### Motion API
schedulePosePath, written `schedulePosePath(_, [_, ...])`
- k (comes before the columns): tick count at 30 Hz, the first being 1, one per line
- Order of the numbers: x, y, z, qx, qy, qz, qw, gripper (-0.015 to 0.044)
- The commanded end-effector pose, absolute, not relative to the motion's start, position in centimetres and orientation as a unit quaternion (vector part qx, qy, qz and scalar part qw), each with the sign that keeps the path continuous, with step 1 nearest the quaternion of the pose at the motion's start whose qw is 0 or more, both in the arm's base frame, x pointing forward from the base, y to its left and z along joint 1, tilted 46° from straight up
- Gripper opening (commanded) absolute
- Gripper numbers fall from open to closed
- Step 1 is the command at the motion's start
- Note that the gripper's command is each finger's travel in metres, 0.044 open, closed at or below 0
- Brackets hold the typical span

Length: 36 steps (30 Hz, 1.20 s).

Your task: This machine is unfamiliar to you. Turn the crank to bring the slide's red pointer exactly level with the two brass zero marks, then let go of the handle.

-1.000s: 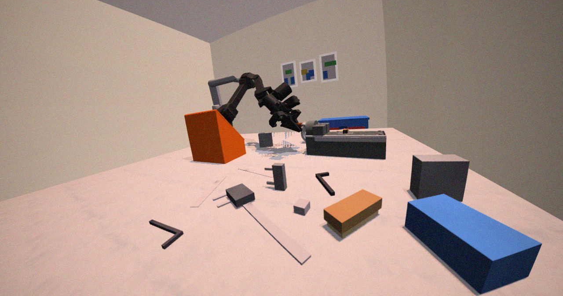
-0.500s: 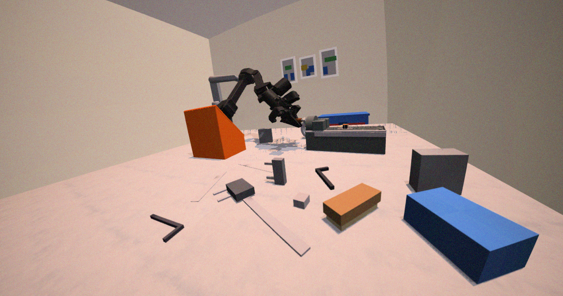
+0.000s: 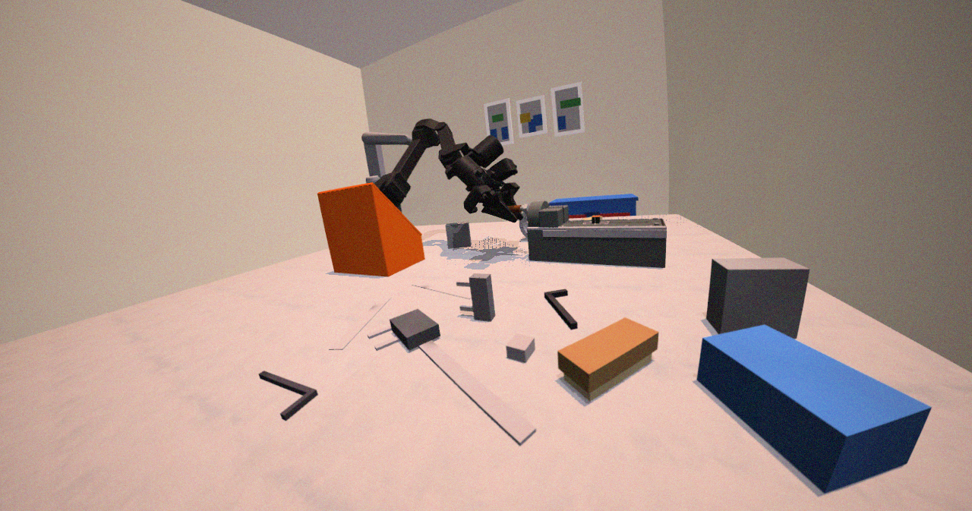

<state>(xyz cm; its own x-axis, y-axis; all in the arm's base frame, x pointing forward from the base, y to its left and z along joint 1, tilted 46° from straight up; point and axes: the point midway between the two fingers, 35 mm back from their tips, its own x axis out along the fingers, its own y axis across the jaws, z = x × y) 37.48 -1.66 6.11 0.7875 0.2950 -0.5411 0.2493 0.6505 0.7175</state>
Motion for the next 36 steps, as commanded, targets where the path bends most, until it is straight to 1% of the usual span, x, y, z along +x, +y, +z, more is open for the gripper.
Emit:
schedulePosePath(1, [37.5,-1.7,6.1,0.418,0.326,0.013,0.848,0.0263])
schedulePosePath(8, [37.5,-1.7,6.1,0.418,0.326,0.013,0.848,0.044])
schedulePosePath(23, [36.7,-5.6,9.9,0.417,0.326,0.012,0.848,0.044])
schedulePosePath(31, [35.9,-9.4,13.5,0.417,0.326,0.008,0.849,0.044])
schedulePosePath(36, [37.2,-9.8,13.7,0.417,0.326,0.02,0.848,0.044])
